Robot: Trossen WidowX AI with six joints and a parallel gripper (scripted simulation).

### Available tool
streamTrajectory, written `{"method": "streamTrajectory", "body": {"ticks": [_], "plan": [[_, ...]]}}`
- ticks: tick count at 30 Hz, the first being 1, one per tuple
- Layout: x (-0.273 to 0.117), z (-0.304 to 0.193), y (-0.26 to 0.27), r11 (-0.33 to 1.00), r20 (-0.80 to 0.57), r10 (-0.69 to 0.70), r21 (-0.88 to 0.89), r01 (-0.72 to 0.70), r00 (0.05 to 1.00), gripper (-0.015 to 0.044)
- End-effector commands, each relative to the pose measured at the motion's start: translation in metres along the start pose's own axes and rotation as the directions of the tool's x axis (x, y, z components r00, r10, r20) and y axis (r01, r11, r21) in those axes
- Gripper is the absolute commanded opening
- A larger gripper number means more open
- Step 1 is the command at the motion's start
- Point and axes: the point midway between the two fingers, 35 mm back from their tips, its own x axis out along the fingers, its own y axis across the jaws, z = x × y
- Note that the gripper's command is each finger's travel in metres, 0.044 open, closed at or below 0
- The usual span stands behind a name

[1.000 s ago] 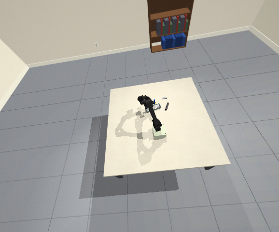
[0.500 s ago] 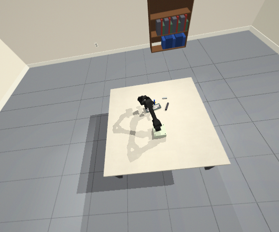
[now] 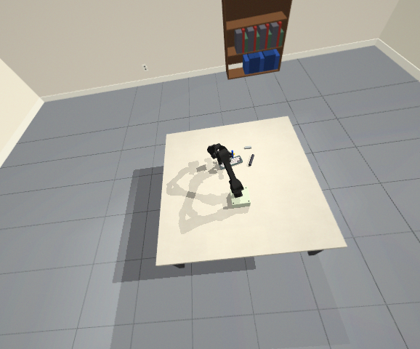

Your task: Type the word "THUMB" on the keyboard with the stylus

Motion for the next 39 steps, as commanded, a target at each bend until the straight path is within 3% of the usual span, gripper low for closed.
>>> {"method": "streamTrajectory", "body": {"ticks": [1, 19, 28, 39], "plan": [[0.001, 0.002, 0.000, 1.000, -0.003, 0.000, 0.006, 0.000, 1.000, 0.0081], [0.003, 0.004, 0.000, 1.000, -0.003, 0.000, 0.006, 0.000, 1.000, 0.0081], [-0.015, -0.027, 0.002, 1.000, -0.003, 0.000, 0.006, 0.000, 1.000, 0.0081], [-0.016, -0.028, 0.002, 1.000, -0.003, 0.000, 0.006, 0.000, 1.000, 0.0081]]}}
